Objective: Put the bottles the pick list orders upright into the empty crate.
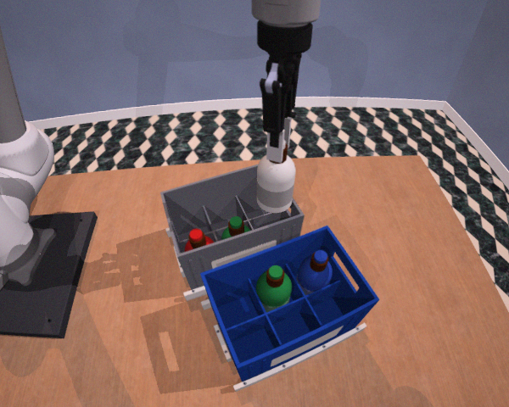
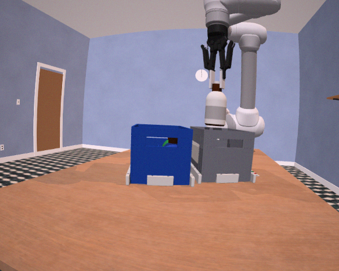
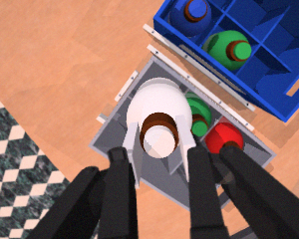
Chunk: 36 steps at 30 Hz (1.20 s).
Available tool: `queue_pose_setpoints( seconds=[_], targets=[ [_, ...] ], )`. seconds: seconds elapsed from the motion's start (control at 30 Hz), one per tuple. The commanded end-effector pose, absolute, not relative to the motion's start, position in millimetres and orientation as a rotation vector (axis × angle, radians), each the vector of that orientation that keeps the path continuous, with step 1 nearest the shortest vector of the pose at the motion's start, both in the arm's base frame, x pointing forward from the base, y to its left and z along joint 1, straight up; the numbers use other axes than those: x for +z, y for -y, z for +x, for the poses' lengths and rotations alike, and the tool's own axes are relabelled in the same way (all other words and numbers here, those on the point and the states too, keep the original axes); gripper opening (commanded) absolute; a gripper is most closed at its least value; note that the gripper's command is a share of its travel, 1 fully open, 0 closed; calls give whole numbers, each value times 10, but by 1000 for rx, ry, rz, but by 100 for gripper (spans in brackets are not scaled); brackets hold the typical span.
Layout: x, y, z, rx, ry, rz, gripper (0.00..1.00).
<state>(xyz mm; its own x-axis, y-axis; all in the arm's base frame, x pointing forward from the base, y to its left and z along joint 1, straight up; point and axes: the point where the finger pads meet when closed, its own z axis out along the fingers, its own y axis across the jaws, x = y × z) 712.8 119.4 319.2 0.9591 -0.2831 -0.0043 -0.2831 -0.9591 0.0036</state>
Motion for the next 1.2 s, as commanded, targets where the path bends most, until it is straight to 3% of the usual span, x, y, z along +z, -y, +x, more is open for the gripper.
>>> queue_pose_setpoints(
  seconds=[0.0,1.17],
  targets=[
    [3193,-1193,7128,-7,449,3107,0],
    [2963,-1193,7129,-7,449,3107,0]
  ],
)
